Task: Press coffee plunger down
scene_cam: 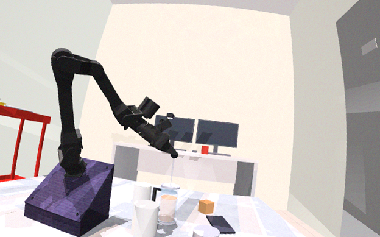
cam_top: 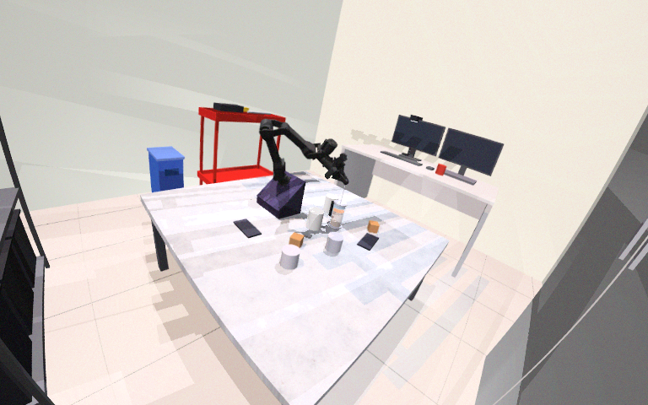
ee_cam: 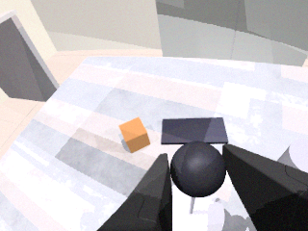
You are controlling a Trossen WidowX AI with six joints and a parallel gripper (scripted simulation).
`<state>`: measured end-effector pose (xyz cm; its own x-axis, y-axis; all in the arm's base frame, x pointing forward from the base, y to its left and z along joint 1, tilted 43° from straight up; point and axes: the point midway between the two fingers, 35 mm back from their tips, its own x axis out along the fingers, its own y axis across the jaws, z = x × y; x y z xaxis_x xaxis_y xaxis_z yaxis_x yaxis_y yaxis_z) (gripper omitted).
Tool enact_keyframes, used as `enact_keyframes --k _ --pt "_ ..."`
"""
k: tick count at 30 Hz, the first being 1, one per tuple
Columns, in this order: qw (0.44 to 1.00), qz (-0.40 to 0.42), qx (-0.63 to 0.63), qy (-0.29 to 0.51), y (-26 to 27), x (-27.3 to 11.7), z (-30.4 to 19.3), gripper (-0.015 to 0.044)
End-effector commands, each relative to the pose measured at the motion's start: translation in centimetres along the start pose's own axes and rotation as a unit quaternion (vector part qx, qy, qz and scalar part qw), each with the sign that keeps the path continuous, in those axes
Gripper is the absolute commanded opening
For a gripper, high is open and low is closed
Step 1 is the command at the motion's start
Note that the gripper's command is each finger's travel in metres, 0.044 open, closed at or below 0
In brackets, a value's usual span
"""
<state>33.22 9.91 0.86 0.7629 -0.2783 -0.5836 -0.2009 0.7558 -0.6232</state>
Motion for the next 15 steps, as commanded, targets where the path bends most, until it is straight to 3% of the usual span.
enact_keyframes --k 1,15 --pt "1.000 0.000 -0.003 0.002 0.1 0.2 -0.3 0.0123" --pt "1.000 0.001 -0.002 0.003 0.2 1.8 -2.0 0.0123"
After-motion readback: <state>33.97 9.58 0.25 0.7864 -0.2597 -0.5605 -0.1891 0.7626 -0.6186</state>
